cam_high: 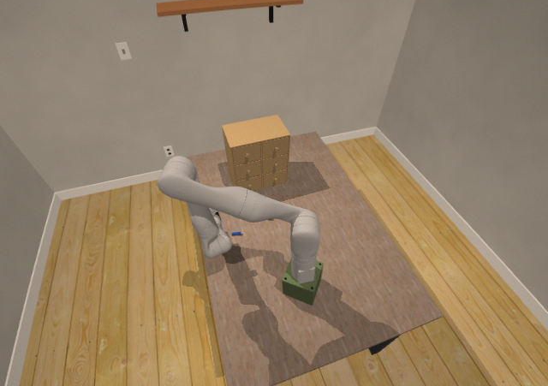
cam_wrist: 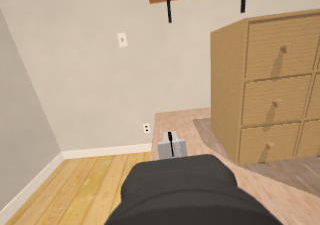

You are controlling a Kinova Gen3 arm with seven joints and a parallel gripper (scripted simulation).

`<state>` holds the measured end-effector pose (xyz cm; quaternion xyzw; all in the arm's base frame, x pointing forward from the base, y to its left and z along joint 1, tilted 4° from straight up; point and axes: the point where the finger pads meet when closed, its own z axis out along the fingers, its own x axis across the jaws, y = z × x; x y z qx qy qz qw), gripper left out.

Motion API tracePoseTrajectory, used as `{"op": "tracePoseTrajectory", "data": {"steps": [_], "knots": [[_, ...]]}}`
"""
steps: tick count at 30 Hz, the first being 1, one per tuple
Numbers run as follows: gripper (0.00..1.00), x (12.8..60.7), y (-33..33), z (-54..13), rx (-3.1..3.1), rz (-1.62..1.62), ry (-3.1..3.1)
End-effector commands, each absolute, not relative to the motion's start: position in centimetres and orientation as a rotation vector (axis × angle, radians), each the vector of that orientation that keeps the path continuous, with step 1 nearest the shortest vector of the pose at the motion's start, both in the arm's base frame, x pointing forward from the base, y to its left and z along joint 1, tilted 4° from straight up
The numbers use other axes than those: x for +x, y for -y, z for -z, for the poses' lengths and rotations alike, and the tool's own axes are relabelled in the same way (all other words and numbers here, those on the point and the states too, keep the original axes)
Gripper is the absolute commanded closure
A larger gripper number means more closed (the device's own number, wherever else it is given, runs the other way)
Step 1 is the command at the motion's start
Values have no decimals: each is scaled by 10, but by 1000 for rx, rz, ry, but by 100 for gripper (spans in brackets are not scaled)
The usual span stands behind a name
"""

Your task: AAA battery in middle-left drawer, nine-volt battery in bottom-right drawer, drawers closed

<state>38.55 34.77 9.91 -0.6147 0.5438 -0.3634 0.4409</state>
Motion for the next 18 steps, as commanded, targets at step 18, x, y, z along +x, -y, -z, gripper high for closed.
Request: {"op": "tracePoseTrajectory", "data": {"steps": [18], "knots": [[100, 380, -347, -119, -1624, 805, -1453]]}}
